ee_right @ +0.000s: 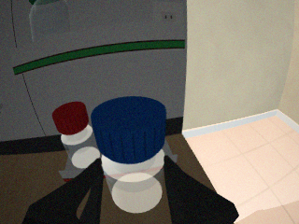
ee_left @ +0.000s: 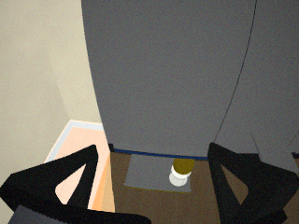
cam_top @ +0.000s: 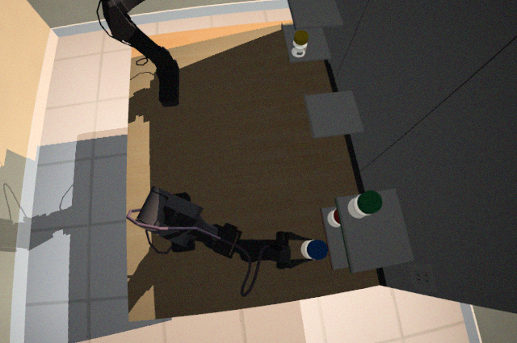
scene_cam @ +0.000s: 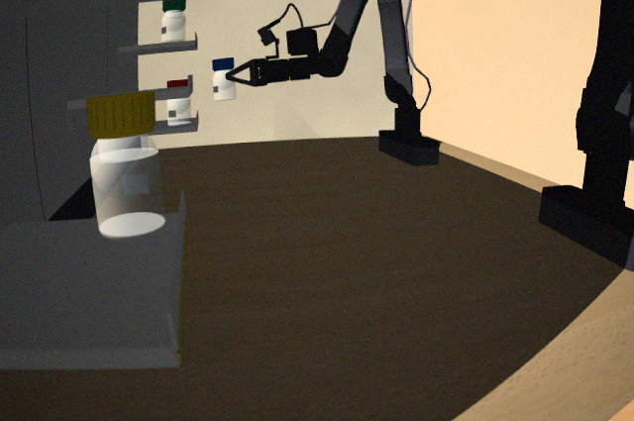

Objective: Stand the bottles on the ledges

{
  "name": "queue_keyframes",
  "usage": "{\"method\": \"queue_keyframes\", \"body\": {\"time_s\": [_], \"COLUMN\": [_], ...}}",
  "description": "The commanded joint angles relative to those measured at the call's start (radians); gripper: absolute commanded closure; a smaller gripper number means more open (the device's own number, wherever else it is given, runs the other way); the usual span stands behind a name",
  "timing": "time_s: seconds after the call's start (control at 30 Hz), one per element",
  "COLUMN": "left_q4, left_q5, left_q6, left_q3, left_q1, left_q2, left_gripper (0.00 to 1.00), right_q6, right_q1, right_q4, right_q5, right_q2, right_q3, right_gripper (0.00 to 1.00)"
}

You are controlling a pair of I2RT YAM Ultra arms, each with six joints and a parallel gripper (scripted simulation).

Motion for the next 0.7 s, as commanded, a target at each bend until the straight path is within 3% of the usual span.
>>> {"method": "queue_keyframes", "body": {"time_s": [0.0, 0.2, 0.57, 0.63, 0.67], "left_q4": [-0.023, -0.022, 0.002, 0.002, -0.006], "left_q5": [-0.017, -0.046, -0.149, -0.149, -0.160], "left_q6": [0.004, -0.011, -0.040, -0.040, -0.044], "left_q3": [0.040, 0.085, 0.338, 0.338, 0.410], "left_q1": [-0.017, -0.108, -0.633, -0.633, -0.688], "left_q2": [0.015, 0.073, 0.419, 0.419, 0.491], "left_gripper": [0.00, 0.00, 0.00, 0.00, 0.00], "right_q6": [-0.002, -0.002, -0.002, -0.002, -0.002], "right_q1": [-0.013, -0.012, -0.007, -0.007, -0.007], "right_q4": [0.042, 0.043, 0.042, 0.042, 0.042], "right_q5": [-0.014, -0.014, -0.006, -0.006, -0.006], "right_q2": [-0.052, -0.052, -0.044, -0.044, -0.044], "right_q3": [0.004, 0.004, 0.004, 0.004, 0.004], "right_gripper": [0.51, 0.51, 0.51, 0.51, 0.51]}}
